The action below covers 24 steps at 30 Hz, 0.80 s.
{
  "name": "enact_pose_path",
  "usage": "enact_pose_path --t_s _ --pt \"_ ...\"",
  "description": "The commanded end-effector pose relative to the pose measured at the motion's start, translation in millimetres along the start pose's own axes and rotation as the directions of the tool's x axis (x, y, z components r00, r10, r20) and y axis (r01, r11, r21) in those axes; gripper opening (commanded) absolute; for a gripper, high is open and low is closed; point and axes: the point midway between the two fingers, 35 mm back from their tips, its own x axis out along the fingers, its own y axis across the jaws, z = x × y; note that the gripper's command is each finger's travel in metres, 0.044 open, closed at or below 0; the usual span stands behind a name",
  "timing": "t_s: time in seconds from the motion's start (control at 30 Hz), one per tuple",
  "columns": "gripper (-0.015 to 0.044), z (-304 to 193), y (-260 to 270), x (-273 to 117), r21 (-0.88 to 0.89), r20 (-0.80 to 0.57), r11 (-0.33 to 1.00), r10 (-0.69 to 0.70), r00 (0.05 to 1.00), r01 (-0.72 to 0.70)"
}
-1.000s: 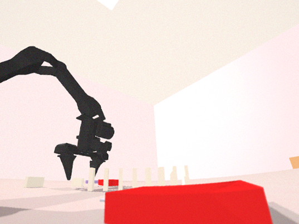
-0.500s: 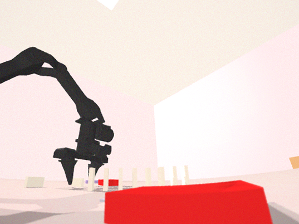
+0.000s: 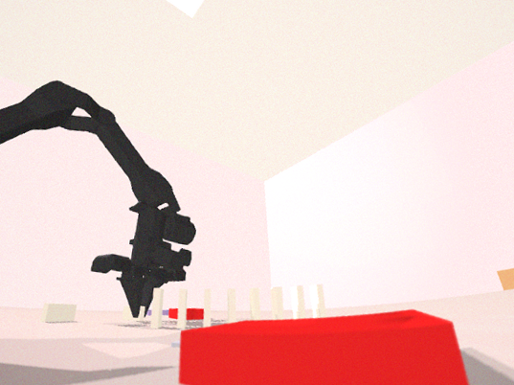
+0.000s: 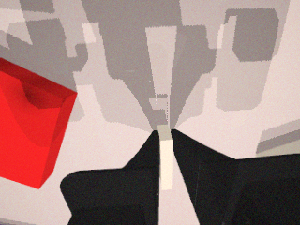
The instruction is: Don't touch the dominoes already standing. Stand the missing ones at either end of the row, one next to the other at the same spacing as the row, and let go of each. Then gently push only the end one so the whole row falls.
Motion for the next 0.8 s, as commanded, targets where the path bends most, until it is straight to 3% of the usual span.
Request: enact_pose_path --t_s 0.0,0.2,0.53,0.77 --pt "0.0026 0.7 0.4 0.0 0.004 0.005 1.0 0.002 1.0 -0.002" --pt "0.0026 1.1 0.0 -7.5 0.004 0.005 1.0 0.002 1.0 -0.002" --pt "0.0026 7.2 -5.8 -109.2 0.004 0.006 1.0 0.002 1.0 -0.002" --pt "0.0026 5.6 -4.8 -115.1 -0.017 0.006 1.0 0.002 1.0 -0.002"
